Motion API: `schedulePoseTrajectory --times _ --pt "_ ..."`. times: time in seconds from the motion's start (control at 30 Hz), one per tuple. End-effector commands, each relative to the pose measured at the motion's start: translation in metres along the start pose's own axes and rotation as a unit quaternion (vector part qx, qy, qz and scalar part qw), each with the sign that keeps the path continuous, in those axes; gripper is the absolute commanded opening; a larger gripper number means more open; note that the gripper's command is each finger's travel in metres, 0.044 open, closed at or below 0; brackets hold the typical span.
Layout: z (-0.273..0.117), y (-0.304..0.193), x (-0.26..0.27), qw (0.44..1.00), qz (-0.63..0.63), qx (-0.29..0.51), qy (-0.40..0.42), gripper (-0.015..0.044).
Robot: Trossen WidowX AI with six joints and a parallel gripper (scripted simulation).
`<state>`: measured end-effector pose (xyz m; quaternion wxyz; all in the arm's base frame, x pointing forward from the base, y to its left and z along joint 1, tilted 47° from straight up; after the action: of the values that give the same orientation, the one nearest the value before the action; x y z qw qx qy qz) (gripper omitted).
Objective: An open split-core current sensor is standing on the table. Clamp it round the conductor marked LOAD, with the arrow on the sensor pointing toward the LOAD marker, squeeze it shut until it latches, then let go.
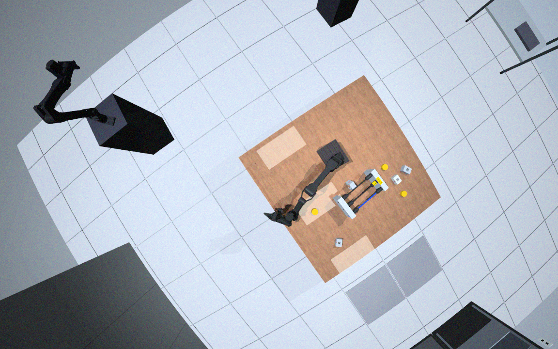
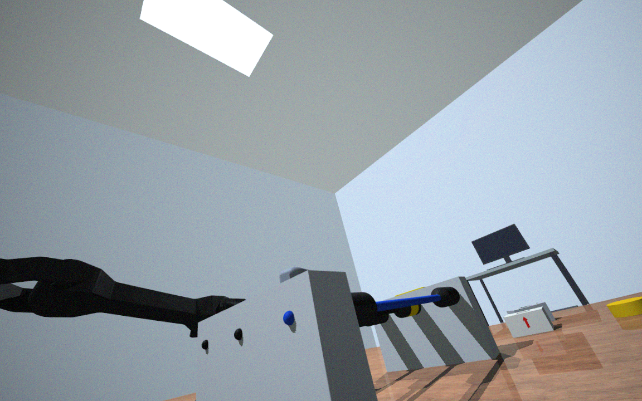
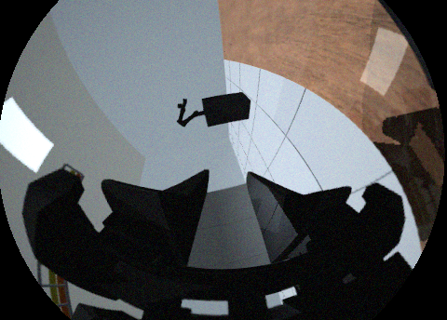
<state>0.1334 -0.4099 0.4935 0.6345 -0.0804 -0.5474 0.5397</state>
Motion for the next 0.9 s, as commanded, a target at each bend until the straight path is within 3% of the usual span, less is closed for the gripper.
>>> schedulePoseTrajectory --times 0.0,0.3,0.57,0.87 --pt "-0.001 -0.001 0.001 1.000 -0.004 0.004 -0.001 0.0214" --pt "-0.078 -0.032 0.049 0.964 -0.169 0.199 -0.040 0.0440" --pt "-0.152 -0.029 0.094 0.871 -0.283 0.401 -0.026 0.0440" --pt "-0.231 0.015 0.139 0.710 -0.343 0.613 0.048 0.0440"
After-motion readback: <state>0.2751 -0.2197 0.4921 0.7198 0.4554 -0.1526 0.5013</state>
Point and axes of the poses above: the point midway between the two fingers, 35 mm back from their tips, its own z axis out along the fingers, its own x axis across the jaws, y = z × x, the point moved 8 cm from there along -z, back along the fingers, and after that the axes turned 8 degrees about -z, right-handed, at the moved point
